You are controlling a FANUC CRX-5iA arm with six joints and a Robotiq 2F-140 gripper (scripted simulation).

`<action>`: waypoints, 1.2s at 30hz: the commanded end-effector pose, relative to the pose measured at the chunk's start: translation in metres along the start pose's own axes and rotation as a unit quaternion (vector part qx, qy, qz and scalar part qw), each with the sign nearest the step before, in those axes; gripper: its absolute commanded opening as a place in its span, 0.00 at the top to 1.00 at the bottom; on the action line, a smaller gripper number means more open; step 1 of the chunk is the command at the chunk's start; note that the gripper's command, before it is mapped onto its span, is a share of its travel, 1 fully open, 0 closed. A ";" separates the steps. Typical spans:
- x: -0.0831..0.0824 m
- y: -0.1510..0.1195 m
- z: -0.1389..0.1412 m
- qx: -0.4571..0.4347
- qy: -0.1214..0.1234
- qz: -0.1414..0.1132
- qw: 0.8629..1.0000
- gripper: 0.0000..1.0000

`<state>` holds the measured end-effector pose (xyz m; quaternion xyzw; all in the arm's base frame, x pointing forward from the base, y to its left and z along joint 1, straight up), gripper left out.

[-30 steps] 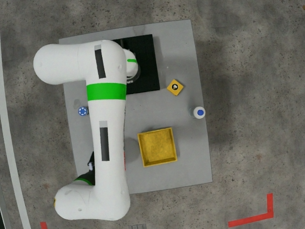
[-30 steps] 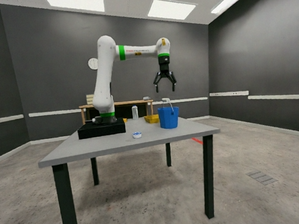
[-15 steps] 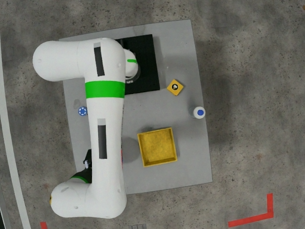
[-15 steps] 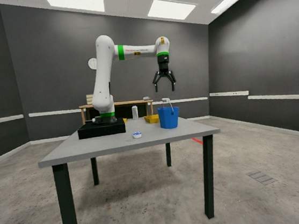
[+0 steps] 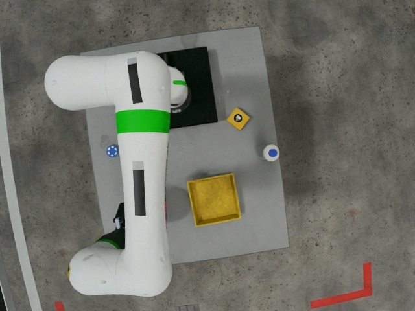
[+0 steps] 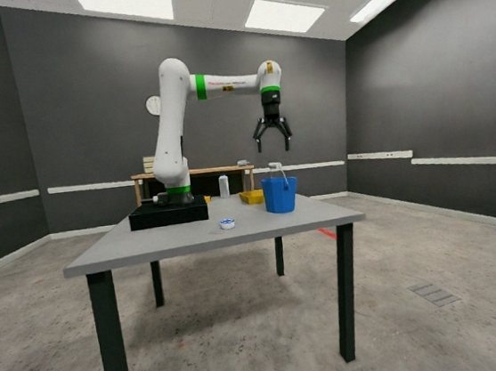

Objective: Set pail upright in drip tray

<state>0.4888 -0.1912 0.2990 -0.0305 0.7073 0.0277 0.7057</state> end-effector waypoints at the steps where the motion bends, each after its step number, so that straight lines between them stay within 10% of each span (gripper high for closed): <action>1: -0.001 0.000 0.000 0.000 -0.001 -0.001 1.000 0.00; 36: 0.025 0.000 0.000 0.000 -0.001 0.000 1.000 0.00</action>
Point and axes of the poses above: the point where the finger pads meet when closed, its own x axis out along the fingers, its own z axis across the jaws, y = z × x, the point moved 6 cm from there along -x, back along the fingers, and after that the axes turned 6 degrees about -x, right-handed, at the moved point
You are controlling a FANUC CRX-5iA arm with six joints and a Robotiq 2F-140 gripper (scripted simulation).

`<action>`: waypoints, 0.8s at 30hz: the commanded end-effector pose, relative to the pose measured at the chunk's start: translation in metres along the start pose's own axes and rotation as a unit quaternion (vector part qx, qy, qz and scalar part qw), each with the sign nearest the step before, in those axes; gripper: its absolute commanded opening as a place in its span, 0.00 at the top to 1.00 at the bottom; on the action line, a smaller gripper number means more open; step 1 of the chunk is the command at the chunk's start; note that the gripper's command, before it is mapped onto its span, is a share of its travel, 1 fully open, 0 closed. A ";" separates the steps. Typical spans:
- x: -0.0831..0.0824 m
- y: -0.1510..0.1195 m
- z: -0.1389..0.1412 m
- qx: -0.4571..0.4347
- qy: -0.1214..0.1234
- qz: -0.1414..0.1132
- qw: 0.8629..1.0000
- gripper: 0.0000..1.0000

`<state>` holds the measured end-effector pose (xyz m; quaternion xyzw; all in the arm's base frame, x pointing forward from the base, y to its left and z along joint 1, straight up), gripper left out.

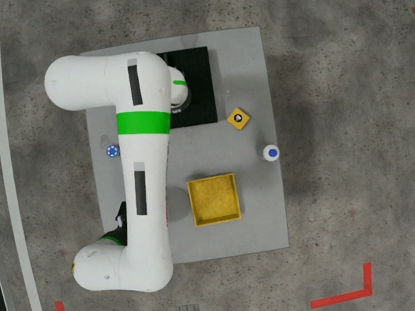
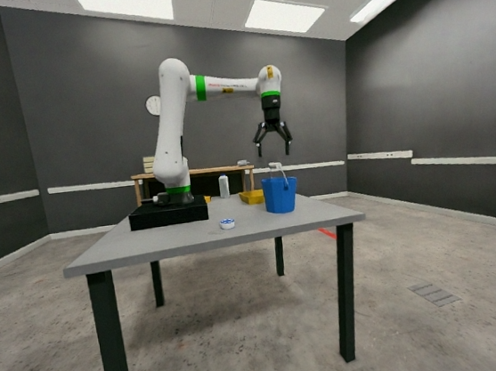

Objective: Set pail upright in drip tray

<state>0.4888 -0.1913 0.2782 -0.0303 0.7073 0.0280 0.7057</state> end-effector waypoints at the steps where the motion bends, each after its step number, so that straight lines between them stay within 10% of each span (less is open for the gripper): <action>1: 0.006 0.000 0.000 0.000 -0.001 -0.001 1.000 0.00; 24: 0.052 0.000 0.000 0.000 -0.001 -0.001 1.000 0.00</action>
Point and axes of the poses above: the point where the finger pads meet when closed, its own x axis out along the fingers, its own z axis across the jaws, y = z × x, the point moved 6 cm from there along -x, back along the fingers, and after that the axes turned 6 degrees about -x, right-handed, at the moved point
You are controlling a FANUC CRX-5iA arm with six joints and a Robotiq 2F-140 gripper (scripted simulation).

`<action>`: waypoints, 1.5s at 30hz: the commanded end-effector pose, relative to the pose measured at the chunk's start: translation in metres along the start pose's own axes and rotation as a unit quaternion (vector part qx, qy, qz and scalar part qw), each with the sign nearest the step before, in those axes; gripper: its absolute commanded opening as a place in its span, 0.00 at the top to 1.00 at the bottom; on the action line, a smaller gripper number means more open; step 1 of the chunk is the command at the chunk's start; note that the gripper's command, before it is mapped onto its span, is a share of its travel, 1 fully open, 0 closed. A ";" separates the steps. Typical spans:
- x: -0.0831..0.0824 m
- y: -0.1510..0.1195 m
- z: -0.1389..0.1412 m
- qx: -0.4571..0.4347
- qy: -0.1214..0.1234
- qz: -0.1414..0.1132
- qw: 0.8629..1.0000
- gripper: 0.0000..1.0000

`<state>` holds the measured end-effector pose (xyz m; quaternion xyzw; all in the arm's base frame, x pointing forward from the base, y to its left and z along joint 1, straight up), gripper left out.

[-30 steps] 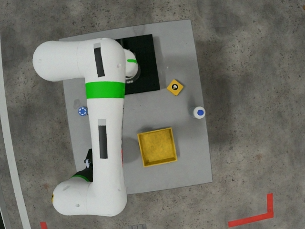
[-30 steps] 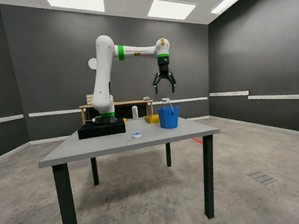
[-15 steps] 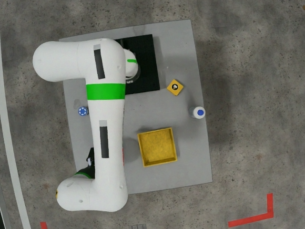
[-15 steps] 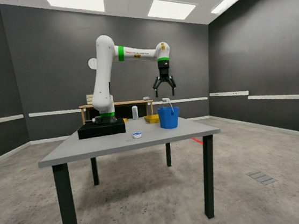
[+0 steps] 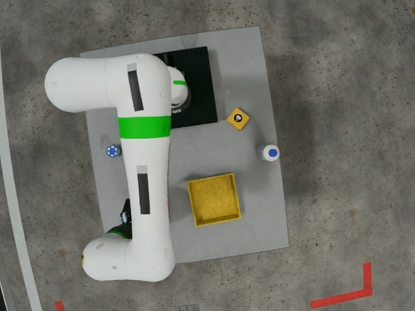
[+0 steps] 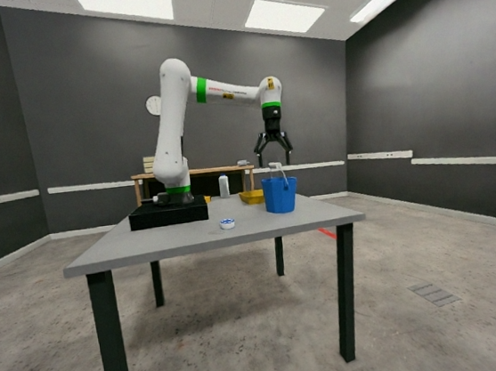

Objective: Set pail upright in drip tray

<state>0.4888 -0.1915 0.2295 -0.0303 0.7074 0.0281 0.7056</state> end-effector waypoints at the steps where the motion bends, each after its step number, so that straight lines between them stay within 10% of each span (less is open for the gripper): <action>1: 0.004 0.000 0.000 0.000 -0.001 -0.001 1.000 0.00; 45: 0.010 0.000 0.000 0.000 -0.001 -0.001 1.000 0.00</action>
Point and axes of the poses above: the point where the finger pads meet when closed, its own x axis out along the fingers, its own z axis across the jaws, y = z × x, the point moved 6 cm from there along -x, back along the fingers, and after that the axes turned 6 degrees about -x, right-handed, at the moved point
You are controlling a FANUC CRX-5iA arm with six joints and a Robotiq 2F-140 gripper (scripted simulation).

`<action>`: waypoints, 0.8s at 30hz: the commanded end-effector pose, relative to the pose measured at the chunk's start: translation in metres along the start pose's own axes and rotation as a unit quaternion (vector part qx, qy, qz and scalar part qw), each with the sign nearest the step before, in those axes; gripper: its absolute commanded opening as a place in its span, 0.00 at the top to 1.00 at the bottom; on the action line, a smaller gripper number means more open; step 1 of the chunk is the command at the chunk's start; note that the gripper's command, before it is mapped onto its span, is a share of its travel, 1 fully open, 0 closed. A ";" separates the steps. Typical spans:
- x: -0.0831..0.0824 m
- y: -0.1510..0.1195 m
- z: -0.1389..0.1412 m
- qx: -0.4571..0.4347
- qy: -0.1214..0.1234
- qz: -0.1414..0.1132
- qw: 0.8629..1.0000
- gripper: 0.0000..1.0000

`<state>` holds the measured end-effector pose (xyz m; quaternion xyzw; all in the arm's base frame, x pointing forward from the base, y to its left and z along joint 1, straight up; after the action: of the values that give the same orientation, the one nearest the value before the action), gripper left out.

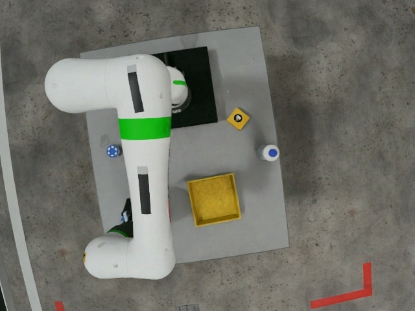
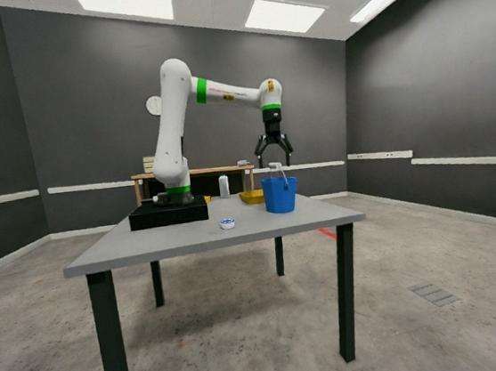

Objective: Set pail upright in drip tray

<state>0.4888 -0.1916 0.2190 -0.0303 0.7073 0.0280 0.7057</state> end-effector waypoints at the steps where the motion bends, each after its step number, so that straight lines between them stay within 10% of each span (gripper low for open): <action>1: -0.001 0.000 0.000 0.000 -0.001 -0.001 1.000 0.00; 4: -0.001 0.000 0.000 0.000 -0.001 -0.001 1.000 0.00; 5: -0.001 0.000 0.000 0.000 -0.001 -0.001 1.000 0.90; 24: -0.001 0.000 0.000 0.000 -0.001 -0.001 1.000 0.90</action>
<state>0.4888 -0.1916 0.2190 -0.0304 0.7073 0.0279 0.7057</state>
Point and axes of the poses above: the point where the finger pads meet when closed, its own x axis out along the fingers, its own z axis across the jaws, y = z × x, the point moved 6 cm from there along -x, back along the fingers, and after that the axes turned 6 degrees about -x, right-handed, at the moved point
